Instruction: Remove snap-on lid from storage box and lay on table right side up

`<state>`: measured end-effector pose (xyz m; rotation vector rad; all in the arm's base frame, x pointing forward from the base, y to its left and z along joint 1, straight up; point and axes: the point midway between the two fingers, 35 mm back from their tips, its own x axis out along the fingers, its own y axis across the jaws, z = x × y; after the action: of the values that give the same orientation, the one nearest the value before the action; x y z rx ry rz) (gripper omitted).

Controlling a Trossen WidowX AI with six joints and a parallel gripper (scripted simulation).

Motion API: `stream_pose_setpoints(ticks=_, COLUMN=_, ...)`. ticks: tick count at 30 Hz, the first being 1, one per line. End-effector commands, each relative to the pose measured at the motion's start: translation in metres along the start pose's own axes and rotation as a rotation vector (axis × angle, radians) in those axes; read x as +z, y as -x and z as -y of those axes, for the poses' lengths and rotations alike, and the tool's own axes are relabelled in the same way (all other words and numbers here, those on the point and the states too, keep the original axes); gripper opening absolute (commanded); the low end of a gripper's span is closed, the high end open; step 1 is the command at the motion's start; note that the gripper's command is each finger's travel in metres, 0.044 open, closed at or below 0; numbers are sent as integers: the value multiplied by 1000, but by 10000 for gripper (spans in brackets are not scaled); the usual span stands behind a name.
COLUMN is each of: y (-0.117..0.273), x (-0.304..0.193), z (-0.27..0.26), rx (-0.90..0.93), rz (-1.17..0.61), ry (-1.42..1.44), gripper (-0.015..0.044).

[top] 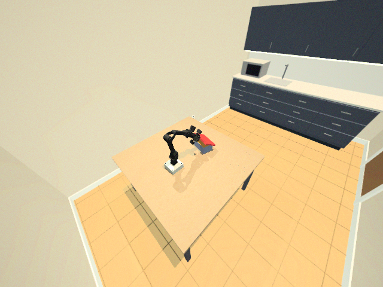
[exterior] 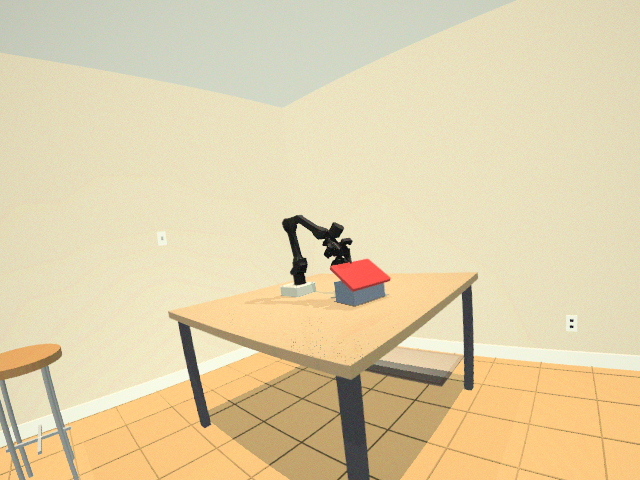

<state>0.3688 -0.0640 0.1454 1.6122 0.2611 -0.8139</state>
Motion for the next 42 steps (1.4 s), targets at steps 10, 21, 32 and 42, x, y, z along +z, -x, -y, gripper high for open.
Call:
stream_pose_setpoints(ticks=10, y=4, x=-1, z=-26, rx=14, rz=-5, ry=2, gripper=0)
stream_pose_setpoints(ticks=21, y=7, x=-1, z=-43, rx=15, rz=-5, ry=2, gripper=0)
stream_pose_setpoints(ticks=32, y=15, x=-1, z=-55, rx=15, rz=-5, ry=2, gripper=0)
stream_pose_setpoints(ticks=42, y=23, x=-1, z=-65, rx=15, rz=-5, ry=2, gripper=0)
